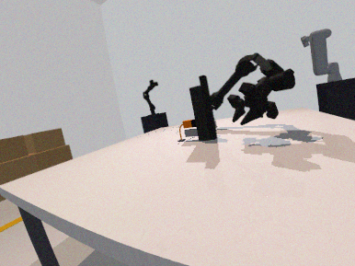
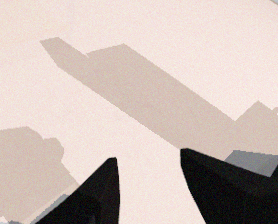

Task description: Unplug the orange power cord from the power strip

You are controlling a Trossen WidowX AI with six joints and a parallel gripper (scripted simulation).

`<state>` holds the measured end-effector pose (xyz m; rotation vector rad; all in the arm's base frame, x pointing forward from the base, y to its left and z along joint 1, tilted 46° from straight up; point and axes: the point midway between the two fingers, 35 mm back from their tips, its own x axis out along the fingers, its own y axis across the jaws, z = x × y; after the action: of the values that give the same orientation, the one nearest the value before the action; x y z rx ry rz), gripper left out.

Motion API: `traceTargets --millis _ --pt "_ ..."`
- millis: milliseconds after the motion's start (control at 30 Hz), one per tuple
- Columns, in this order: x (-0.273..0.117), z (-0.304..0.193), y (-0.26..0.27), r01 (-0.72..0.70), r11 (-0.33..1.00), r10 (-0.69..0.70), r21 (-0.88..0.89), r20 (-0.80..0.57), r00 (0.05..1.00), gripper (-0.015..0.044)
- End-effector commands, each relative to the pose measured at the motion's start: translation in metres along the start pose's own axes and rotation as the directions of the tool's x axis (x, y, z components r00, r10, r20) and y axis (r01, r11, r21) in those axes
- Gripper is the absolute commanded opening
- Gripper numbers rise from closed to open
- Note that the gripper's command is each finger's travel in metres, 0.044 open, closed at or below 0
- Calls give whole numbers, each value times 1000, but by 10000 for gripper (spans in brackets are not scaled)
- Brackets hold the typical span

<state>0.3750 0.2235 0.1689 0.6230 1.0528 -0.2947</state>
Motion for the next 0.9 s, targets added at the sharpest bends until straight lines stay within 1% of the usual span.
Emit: traceTargets --millis 0,133,400,500,600,733,867 --pt "46 38 -36 50 998 -51 -26 -51 997 160" --pt "79 67 -70 69 997 -72 -35 -92 993 160" --pt "115 97 -128 60 998 -56 18 -184 981 160" --pt "122 99 -154 81 992 -56 95 -246 968 160" --pt "128 95 -189 134 964 -49 229 -345 937 160" --pt "129 85 -236 224 876 7 427 -476 880 160" --pt "126 66 -271 330 779 56 534 -583 810 160"
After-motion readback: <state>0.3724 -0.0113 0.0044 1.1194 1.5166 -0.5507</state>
